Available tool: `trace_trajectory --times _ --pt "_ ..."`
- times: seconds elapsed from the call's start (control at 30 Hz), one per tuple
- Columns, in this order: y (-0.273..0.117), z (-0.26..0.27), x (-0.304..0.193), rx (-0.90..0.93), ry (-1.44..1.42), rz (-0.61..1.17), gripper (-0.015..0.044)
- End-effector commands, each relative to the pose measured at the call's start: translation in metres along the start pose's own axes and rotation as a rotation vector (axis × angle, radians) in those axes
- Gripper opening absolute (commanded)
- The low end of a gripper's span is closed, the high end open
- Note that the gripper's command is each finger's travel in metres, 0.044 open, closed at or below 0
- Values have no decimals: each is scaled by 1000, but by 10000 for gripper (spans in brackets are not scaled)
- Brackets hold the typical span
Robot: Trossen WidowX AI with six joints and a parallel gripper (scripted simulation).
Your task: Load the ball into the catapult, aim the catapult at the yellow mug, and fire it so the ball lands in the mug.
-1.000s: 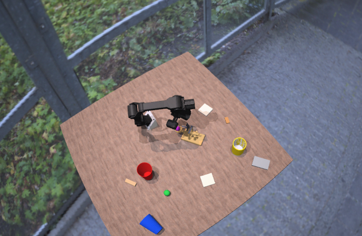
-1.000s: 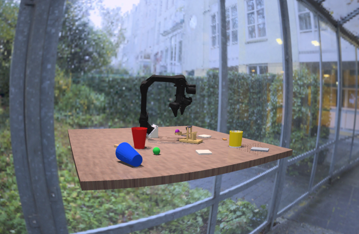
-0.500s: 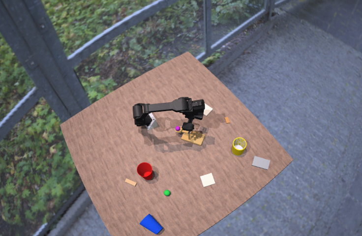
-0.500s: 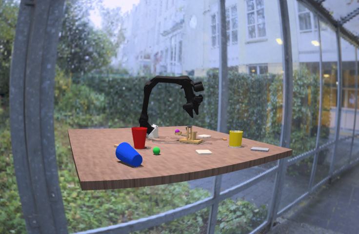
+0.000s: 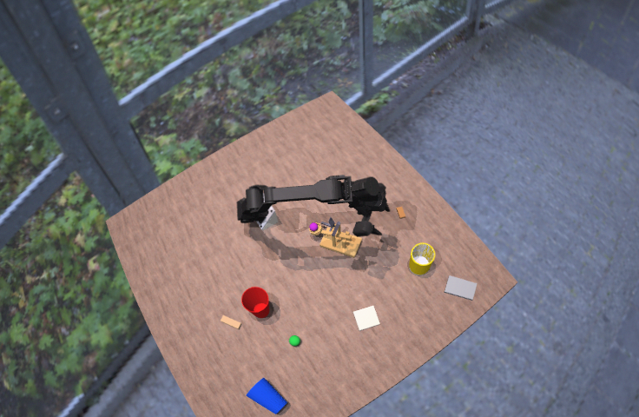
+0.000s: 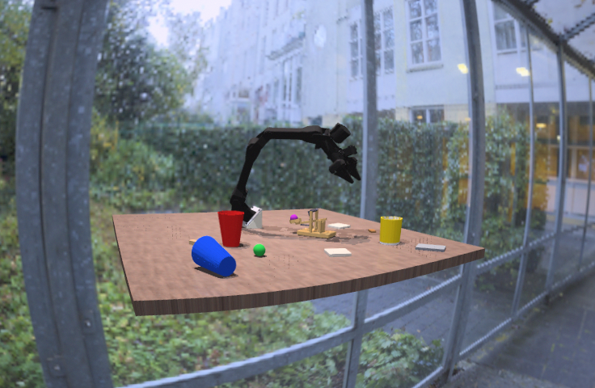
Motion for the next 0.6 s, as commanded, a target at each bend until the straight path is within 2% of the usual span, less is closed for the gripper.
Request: trace_trajectory --times 0.0,0.57 --pt "9 3 39 -20 2 -139 440" --pt "10 6 45 -22 1 -158 440"
Point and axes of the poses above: the point midway between the two fingers, 35 mm back from their tips, its own y axis out along the fingers, its own z axis across the jaws, x = y × z, the point moved 1 cm from there along -y, back along the fingers, and after that the axes turned 13 degrees about y, right-handed, at the moved point
